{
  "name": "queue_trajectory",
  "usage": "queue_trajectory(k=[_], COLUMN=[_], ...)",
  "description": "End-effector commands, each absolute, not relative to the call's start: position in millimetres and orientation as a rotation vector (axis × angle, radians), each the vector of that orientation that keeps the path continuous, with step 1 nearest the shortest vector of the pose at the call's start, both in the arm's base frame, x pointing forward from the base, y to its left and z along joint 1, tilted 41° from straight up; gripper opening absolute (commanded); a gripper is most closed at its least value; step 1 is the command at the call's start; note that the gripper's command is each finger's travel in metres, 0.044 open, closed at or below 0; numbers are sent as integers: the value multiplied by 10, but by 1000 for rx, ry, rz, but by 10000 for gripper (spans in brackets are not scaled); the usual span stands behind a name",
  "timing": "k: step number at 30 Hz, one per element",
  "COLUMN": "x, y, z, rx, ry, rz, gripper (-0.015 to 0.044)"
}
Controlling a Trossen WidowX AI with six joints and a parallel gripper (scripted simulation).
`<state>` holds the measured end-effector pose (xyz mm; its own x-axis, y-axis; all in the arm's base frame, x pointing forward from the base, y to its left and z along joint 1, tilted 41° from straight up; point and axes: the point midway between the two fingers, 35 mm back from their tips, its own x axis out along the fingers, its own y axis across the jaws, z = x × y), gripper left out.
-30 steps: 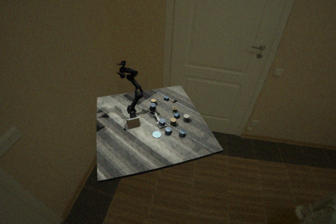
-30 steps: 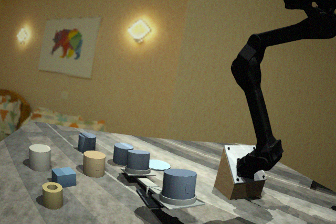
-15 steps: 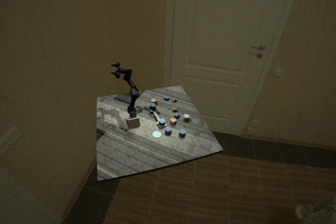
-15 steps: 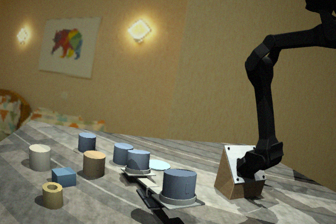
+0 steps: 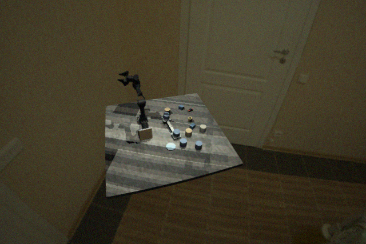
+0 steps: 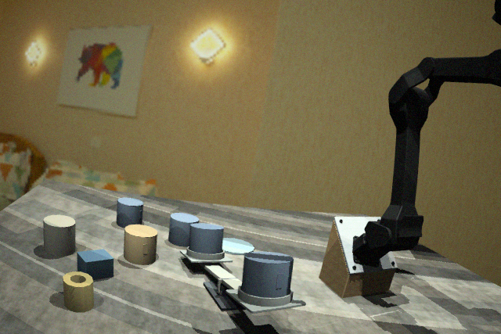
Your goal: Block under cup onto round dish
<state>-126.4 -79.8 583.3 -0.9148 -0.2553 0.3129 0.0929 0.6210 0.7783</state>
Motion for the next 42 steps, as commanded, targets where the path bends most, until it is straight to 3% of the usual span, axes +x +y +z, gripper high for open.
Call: queue_trajectory(k=[1, 17, 27, 42], x=[-1334, -1326, -1215, -677], y=[-529, 644, 957, 1895], z=[5853, 5814, 5805, 5469], rx=[41, -408, -535, -933], ry=[-2523, -2686, -2655, -2560], rz=[-1091, -593, -390, 93], gripper=[440, 440, 440, 440])
